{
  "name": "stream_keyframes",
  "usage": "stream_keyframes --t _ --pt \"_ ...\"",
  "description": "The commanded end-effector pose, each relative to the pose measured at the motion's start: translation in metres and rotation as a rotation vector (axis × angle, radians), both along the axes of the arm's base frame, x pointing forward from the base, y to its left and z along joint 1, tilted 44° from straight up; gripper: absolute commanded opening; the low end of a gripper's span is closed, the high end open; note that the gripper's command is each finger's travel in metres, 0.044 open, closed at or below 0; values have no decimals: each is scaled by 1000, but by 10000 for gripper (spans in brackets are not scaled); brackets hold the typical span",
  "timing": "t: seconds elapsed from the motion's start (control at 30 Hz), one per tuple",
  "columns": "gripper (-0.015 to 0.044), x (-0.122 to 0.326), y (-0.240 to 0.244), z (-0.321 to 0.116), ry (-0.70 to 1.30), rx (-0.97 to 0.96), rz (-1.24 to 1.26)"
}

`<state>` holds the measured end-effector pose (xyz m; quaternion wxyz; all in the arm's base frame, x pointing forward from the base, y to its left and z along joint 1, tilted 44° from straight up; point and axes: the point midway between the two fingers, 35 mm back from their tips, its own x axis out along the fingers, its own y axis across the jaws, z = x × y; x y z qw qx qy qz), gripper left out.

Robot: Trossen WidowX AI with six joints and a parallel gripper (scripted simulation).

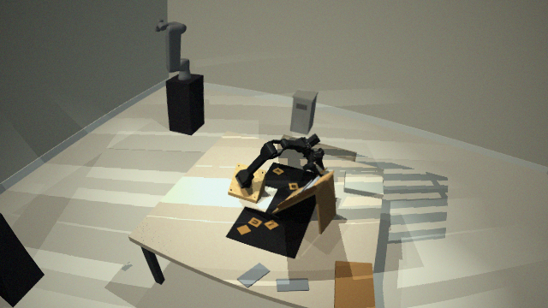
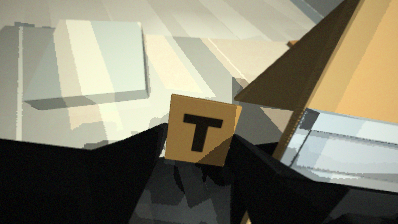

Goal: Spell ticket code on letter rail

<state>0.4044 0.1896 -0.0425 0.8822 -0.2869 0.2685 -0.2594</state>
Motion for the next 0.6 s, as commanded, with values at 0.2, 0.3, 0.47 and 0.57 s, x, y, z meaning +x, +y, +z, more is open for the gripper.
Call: stream_keyframes --t 0.2,0.3,0.47,0.57 --pt "0 -3 -5 2 3 -7 -1" --pt "0 -3 -6 3 3 -7 -1" --pt "0 -4 -8 5 3 -8 -1" --pt "0 -4 -9 6 3 -8 -1"
